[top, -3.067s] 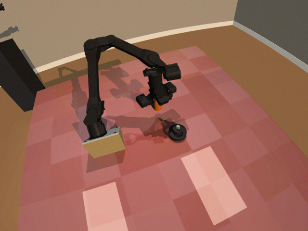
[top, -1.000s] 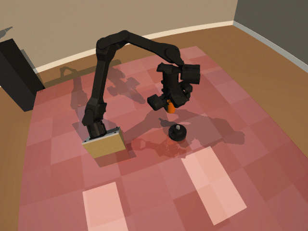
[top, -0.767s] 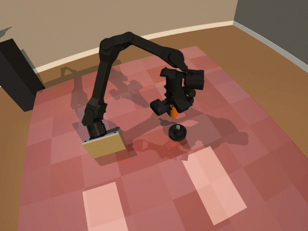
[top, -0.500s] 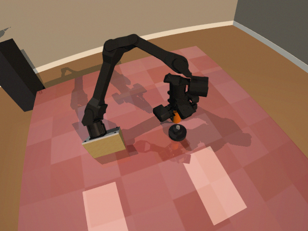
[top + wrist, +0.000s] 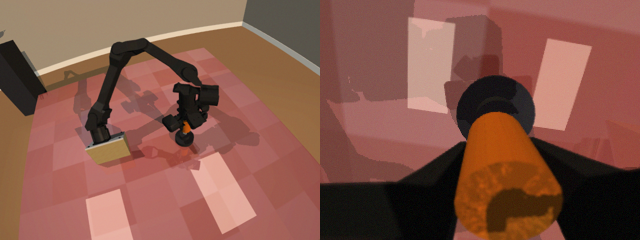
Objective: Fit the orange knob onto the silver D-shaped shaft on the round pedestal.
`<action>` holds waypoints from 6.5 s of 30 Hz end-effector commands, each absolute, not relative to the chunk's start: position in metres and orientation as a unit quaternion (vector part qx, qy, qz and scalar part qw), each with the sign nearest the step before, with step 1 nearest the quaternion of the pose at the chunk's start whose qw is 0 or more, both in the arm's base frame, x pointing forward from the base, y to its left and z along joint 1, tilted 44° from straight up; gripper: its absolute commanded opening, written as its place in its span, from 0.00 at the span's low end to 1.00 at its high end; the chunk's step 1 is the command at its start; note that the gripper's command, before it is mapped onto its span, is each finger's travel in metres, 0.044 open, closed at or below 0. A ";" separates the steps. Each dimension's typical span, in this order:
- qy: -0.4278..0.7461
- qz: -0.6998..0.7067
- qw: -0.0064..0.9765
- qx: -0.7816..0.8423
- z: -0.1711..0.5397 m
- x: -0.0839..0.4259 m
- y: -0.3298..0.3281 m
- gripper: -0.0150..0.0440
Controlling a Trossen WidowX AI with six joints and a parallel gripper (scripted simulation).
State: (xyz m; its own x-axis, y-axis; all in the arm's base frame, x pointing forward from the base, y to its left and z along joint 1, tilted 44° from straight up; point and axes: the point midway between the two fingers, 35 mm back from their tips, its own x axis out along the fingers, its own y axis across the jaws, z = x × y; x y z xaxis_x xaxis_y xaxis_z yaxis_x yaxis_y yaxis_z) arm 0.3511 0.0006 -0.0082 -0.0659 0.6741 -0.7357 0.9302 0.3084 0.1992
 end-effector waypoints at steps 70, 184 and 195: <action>0.728 -0.091 0.437 0.521 -0.018 0.347 0.009 0.25; 0.731 0.063 0.535 0.419 -0.019 0.348 0.008 0.25; 0.721 0.135 0.574 0.363 -0.016 0.350 0.006 0.25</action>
